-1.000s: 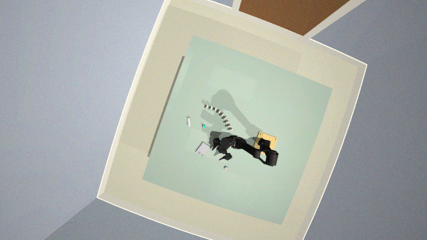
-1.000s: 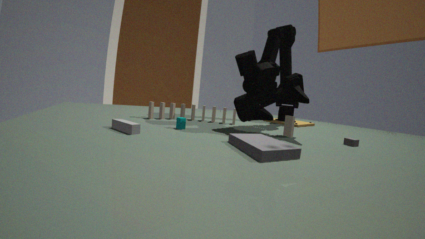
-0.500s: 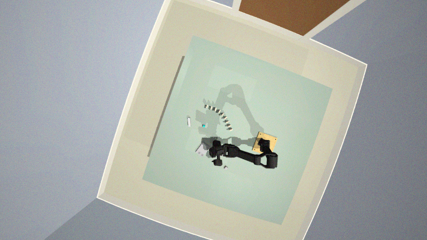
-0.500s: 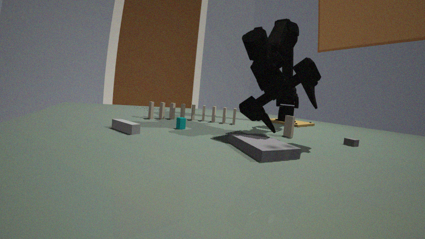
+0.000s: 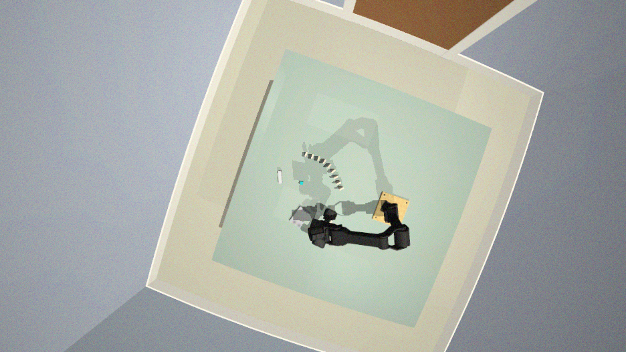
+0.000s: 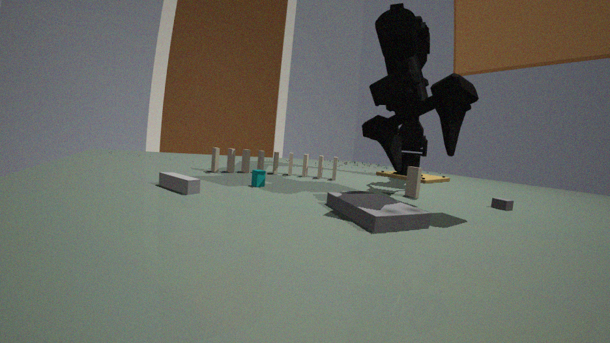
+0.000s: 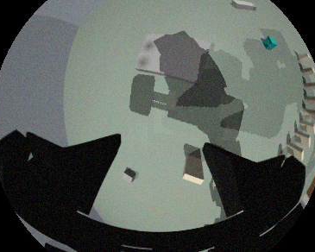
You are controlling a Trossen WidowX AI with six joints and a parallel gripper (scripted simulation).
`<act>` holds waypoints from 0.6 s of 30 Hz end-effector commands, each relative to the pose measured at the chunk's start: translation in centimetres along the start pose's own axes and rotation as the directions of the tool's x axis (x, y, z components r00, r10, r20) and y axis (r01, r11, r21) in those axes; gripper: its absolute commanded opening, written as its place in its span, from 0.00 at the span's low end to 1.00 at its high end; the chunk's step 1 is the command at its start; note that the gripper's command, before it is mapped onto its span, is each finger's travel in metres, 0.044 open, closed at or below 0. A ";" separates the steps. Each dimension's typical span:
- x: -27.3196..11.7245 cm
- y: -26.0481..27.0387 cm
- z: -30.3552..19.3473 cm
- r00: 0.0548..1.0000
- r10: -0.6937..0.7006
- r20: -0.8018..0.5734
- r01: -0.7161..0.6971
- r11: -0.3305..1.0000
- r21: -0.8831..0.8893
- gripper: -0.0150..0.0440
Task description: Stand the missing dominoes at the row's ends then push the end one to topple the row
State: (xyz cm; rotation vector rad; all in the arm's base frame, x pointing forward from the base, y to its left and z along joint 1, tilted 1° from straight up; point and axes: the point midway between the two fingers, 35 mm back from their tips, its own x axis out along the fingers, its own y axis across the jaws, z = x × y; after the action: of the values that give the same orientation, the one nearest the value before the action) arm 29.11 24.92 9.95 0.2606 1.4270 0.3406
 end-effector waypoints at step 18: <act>-4.1 -1.6 -3.5 0.933 -0.349 -0.089 0.358 0.924 0.132 1.00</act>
State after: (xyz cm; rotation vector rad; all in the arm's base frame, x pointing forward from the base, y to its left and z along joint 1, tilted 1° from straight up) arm 25.33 21.84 14.04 0.1113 1.5288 -0.0391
